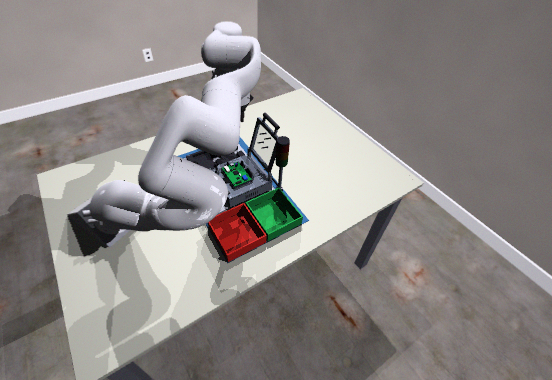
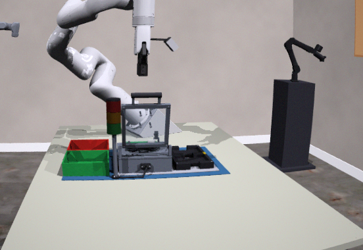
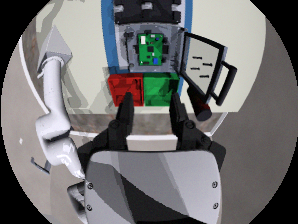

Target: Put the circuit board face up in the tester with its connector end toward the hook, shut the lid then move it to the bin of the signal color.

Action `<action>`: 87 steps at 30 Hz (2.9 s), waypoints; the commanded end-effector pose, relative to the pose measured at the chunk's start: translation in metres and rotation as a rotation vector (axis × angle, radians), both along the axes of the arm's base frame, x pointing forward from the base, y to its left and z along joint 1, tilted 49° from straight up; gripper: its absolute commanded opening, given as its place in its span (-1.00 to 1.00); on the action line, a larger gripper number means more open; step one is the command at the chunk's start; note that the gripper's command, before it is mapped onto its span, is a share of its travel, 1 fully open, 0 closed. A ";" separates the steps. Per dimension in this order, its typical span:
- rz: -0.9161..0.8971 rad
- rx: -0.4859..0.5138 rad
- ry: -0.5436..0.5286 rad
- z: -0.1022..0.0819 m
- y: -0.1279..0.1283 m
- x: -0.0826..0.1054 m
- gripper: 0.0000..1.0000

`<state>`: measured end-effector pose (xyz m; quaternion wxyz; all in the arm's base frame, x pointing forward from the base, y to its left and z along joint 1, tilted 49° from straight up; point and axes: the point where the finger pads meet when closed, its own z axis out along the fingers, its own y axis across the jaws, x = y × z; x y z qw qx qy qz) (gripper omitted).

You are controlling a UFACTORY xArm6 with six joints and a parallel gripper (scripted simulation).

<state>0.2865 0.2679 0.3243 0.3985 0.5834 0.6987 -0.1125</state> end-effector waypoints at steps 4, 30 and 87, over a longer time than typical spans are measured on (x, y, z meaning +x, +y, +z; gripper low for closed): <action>0.001 0.002 -0.001 0.002 0.002 0.004 0.01; 0.001 0.002 -0.001 0.046 0.044 0.131 0.01; 0.001 0.002 -0.001 0.020 0.020 0.149 0.01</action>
